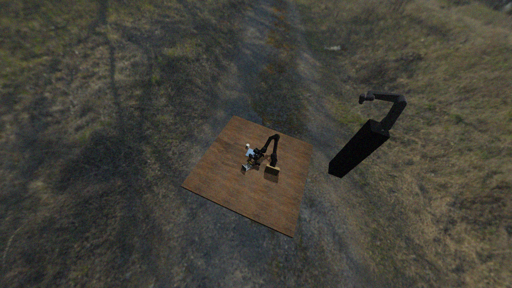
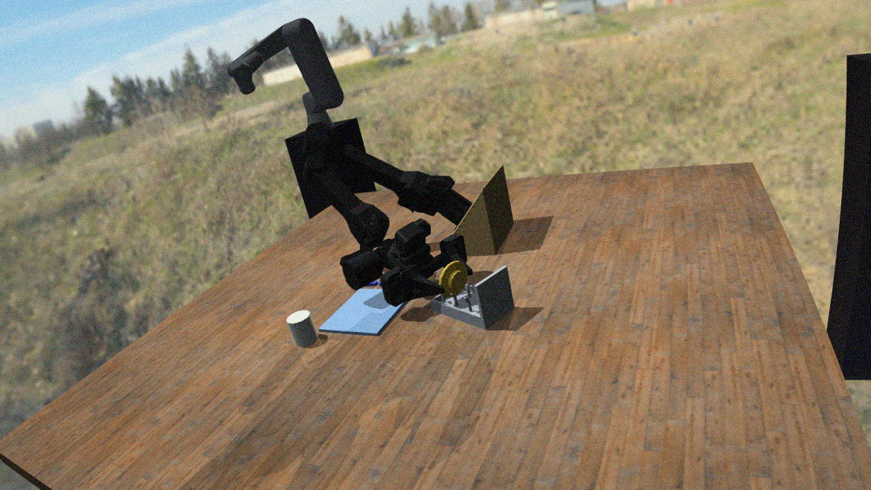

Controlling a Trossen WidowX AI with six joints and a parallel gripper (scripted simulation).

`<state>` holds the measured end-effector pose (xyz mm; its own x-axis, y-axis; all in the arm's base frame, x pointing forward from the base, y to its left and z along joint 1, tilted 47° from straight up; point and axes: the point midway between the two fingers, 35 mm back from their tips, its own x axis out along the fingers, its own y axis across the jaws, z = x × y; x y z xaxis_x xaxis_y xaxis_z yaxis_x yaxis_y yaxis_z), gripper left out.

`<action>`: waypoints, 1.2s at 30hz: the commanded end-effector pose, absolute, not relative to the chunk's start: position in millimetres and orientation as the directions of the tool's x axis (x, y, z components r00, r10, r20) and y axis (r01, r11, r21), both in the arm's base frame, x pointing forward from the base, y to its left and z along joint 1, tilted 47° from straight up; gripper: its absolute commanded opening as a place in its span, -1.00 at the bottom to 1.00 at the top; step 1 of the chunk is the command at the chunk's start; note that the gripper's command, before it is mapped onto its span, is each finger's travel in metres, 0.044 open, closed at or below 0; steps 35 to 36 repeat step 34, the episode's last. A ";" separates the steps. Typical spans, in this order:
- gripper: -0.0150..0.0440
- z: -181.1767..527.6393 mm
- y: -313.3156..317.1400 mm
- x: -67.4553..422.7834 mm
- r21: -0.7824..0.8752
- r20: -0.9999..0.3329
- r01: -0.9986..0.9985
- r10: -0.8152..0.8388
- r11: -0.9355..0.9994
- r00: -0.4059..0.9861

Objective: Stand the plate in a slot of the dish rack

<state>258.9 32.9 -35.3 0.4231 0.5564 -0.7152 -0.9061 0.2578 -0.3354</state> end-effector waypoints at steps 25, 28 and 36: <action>0.86 45.4 121.8 260.4 -0.342 -0.707 -0.905 0.565 0.253 0.425; 0.86 44.8 122.3 260.1 -0.326 -0.718 -0.908 0.556 0.263 0.419; 0.86 41.5 125.8 256.0 -0.204 -0.805 -0.912 0.469 0.356 0.363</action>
